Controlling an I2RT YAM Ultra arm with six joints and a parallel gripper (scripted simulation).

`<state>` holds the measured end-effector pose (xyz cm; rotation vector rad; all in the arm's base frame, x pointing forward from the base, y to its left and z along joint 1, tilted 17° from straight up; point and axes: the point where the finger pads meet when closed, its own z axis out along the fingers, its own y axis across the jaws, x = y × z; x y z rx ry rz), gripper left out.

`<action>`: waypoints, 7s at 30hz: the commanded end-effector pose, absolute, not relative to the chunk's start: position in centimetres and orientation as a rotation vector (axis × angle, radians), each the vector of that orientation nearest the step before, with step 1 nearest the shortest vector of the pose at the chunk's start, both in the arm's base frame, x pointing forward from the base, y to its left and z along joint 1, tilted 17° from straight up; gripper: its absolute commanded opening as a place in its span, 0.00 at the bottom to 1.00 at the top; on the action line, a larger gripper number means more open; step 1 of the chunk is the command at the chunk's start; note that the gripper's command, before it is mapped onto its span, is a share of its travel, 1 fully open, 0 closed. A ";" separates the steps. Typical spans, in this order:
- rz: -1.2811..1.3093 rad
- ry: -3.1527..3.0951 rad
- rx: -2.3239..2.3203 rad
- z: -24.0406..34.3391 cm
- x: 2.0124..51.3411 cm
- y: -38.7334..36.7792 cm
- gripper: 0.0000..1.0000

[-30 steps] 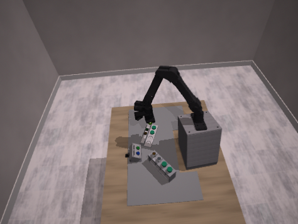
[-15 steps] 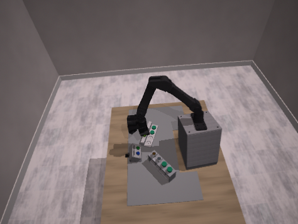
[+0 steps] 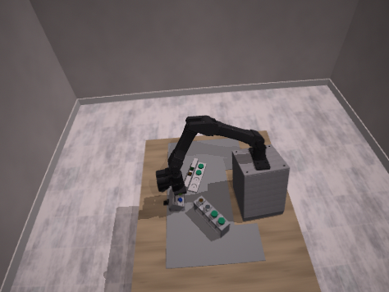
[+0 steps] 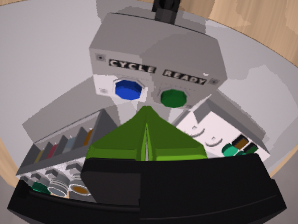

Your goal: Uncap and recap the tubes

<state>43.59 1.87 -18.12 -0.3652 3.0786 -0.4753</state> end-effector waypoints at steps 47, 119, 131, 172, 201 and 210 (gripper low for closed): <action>-0.470 3.067 -0.329 -18.5 44.7 4.0 0.00; -0.471 3.067 -0.329 -20.0 44.5 3.3 0.00; -0.471 3.067 -0.329 -20.2 44.5 3.2 0.00; -0.471 3.067 -0.329 -20.2 44.5 3.2 0.00; -0.471 3.067 -0.329 -20.3 44.5 3.2 0.00; -0.471 3.067 -0.329 -20.3 44.5 3.2 0.00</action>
